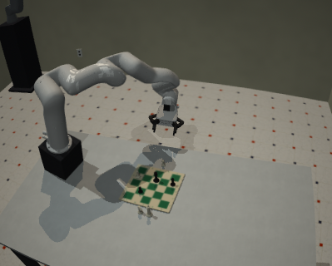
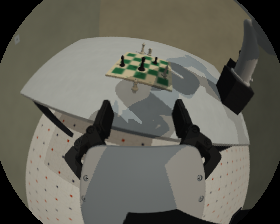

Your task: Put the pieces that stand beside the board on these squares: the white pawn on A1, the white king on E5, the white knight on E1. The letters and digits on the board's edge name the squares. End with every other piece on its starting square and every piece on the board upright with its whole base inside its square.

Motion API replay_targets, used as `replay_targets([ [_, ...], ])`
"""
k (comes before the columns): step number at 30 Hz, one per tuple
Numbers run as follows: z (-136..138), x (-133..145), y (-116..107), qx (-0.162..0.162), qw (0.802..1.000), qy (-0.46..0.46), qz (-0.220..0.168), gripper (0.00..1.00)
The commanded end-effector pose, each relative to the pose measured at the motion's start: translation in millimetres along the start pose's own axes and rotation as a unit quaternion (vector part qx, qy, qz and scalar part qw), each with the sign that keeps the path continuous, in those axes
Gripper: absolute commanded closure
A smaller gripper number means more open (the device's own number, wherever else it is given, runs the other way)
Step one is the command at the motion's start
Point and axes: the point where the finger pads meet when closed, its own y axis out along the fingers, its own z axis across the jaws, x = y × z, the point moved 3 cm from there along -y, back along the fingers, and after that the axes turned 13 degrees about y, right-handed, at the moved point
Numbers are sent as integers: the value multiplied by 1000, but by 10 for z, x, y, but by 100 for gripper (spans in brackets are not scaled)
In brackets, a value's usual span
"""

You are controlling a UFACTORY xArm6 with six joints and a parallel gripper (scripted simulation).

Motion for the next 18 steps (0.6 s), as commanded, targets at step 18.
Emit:
replay_targets([
  [18,14,20,-86,2,1000,-5,7,0],
])
